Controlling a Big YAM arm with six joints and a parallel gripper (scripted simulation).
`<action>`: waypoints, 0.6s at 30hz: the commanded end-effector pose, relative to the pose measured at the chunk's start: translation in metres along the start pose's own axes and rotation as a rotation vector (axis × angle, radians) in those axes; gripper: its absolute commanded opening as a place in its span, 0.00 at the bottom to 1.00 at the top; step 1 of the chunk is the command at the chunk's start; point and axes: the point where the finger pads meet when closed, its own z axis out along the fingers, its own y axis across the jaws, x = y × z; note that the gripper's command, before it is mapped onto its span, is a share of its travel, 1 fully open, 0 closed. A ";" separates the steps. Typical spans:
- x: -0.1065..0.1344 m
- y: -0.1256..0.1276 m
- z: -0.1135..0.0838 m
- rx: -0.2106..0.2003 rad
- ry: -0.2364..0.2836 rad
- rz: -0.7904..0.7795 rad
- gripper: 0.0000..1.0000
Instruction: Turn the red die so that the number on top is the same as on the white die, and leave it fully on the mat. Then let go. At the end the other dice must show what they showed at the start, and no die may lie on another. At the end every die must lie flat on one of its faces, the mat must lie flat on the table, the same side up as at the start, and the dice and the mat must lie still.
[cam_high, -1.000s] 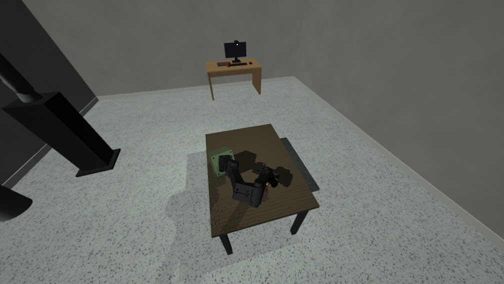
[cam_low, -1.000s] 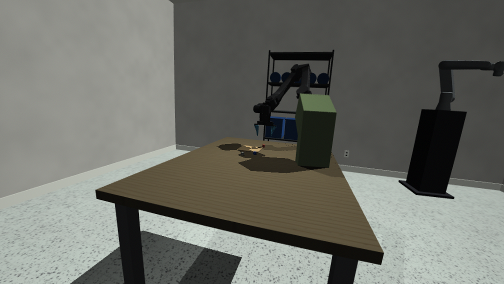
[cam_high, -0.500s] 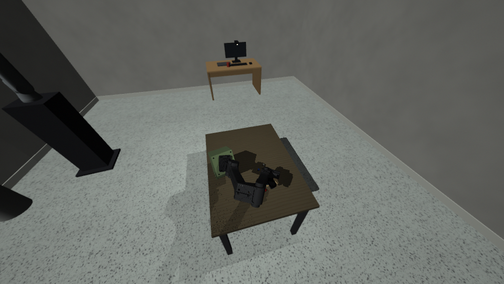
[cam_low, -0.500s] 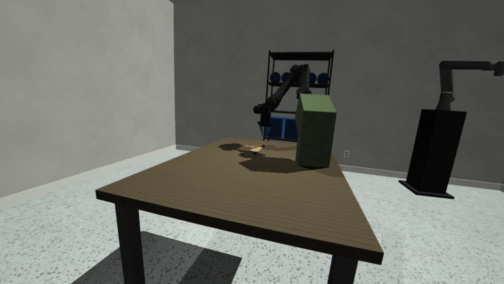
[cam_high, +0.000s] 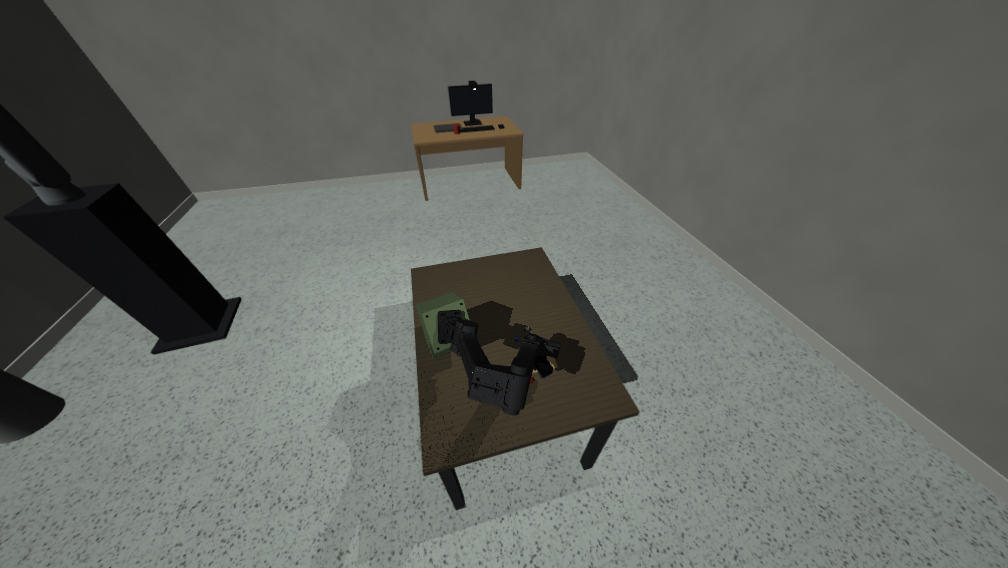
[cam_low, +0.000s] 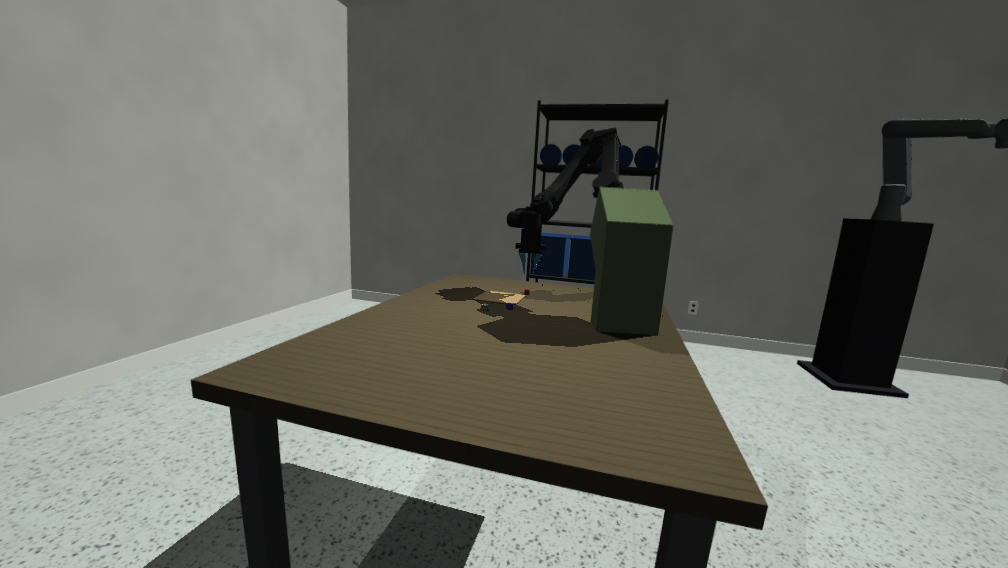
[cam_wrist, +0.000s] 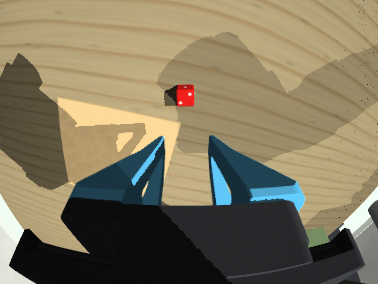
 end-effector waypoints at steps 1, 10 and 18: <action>0.004 0.004 -0.002 -0.014 -0.001 0.003 0.30; 0.004 0.004 -0.002 -0.014 -0.001 0.003 0.30; 0.003 0.001 0.002 -0.004 0.000 0.000 0.30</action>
